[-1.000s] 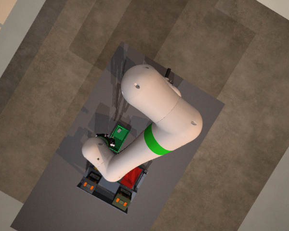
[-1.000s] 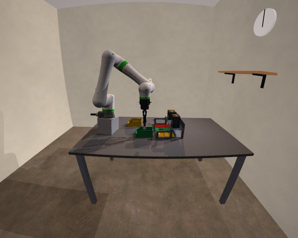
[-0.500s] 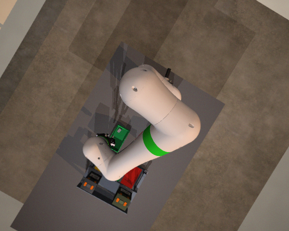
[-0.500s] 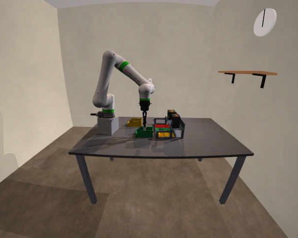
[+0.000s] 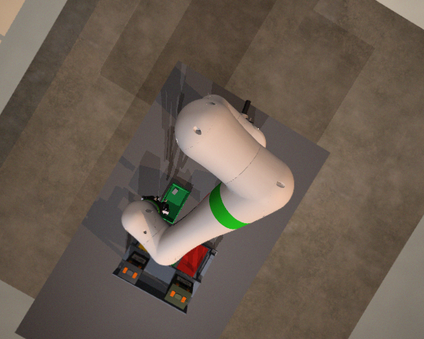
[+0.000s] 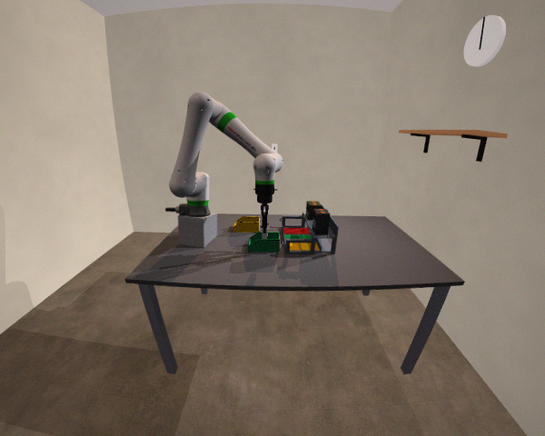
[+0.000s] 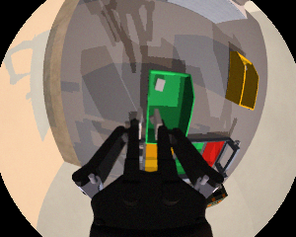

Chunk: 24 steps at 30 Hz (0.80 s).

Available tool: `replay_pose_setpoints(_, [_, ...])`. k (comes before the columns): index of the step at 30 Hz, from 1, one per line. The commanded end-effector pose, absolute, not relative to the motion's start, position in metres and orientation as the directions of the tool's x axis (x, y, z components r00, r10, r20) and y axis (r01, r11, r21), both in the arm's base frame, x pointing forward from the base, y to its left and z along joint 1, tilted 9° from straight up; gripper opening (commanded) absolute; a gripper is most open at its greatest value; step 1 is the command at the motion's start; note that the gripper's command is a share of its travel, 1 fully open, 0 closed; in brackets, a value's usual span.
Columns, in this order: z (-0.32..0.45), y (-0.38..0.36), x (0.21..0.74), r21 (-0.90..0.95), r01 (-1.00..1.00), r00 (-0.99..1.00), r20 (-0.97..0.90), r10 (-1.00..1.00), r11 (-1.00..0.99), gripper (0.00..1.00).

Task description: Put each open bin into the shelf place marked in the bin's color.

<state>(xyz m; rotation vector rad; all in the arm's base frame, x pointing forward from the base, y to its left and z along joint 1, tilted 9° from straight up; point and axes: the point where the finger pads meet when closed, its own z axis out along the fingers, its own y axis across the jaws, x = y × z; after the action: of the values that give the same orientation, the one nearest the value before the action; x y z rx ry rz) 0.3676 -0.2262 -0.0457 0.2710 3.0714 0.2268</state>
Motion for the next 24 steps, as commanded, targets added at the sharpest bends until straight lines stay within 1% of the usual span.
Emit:
replay_pose_setpoints(1, [-0.0456, -0.2264, 0.3677, 0.150, 0.170, -0.983, -0.037, 0.178, 0.974, 0.15])
replay_pose_setpoints(24, [-0.0541, -0.2252, 0.3683, 0.150, 0.170, -0.983, -0.037, 0.178, 0.974, 0.15])
